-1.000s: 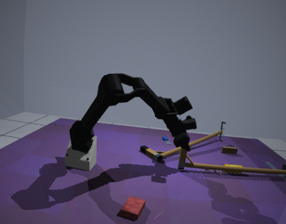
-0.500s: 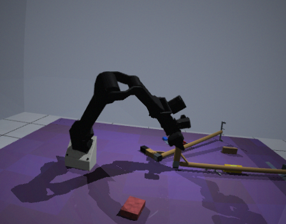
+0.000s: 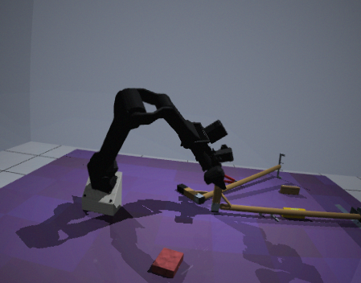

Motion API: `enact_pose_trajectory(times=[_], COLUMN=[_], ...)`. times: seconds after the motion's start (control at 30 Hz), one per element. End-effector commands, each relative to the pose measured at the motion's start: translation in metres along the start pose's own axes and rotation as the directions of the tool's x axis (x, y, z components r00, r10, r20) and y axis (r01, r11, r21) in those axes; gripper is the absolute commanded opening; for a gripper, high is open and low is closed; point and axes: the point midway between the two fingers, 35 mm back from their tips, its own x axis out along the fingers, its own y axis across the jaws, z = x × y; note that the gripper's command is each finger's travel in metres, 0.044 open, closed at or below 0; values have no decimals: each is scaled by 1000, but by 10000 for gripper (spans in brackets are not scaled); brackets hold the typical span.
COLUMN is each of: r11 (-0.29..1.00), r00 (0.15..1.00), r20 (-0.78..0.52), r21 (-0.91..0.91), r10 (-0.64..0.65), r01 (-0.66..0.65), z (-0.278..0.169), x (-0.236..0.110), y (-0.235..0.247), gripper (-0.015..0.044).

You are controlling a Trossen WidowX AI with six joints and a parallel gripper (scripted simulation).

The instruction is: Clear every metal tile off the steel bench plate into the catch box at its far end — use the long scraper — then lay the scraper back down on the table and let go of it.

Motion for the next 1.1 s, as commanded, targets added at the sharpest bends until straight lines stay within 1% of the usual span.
enact_pose_trajectory(times=[0.0,1.07], r11=[1000,1000], r00=[1000,1000], r20=[7,14], r21=[5,2], r10=[-3,-6], r01=[3,6], z=[-5,-49], x=[-6,-31], y=[0,-9], gripper=[0,0])
